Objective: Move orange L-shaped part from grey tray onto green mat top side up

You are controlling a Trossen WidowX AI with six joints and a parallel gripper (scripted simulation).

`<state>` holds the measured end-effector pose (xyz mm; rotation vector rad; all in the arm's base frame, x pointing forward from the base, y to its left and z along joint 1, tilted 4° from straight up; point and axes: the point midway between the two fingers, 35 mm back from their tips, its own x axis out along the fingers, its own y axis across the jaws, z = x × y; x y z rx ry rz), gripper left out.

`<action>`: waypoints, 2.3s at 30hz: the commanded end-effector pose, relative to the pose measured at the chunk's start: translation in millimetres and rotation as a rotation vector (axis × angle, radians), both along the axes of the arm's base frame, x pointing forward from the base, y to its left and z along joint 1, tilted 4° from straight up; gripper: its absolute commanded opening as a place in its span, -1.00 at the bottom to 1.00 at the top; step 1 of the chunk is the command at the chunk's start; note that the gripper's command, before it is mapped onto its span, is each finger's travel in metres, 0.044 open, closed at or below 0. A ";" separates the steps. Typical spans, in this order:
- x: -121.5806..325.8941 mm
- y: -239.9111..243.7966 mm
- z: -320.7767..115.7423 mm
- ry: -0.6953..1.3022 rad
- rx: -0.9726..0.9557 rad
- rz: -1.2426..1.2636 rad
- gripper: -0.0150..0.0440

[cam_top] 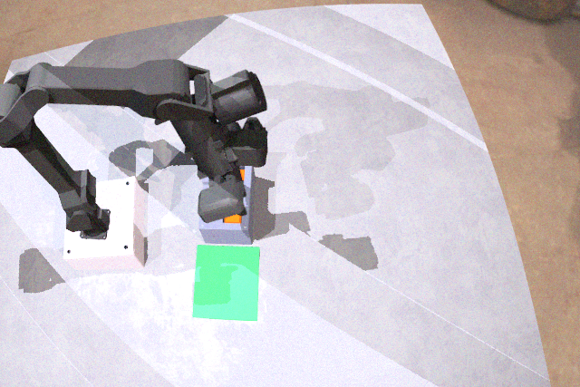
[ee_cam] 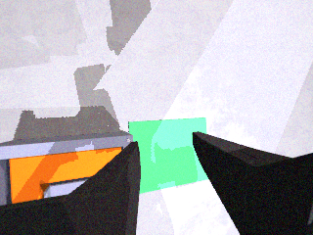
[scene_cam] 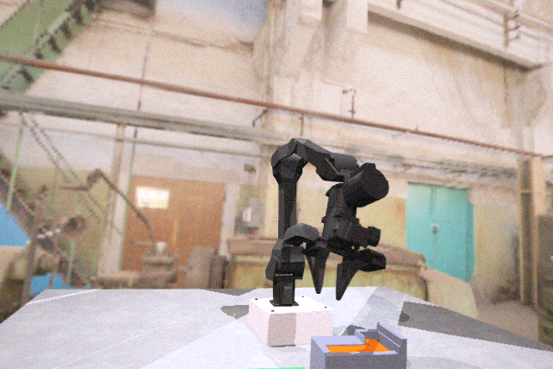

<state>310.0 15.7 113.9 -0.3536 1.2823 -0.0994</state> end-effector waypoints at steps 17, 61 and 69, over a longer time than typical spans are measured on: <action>-34.5 136.8 -49.7 0.311 0.273 -0.167 0.12; -40.1 133.6 -126.0 0.311 0.272 -0.167 0.12; -38.0 135.4 -124.3 0.306 0.280 -0.162 0.12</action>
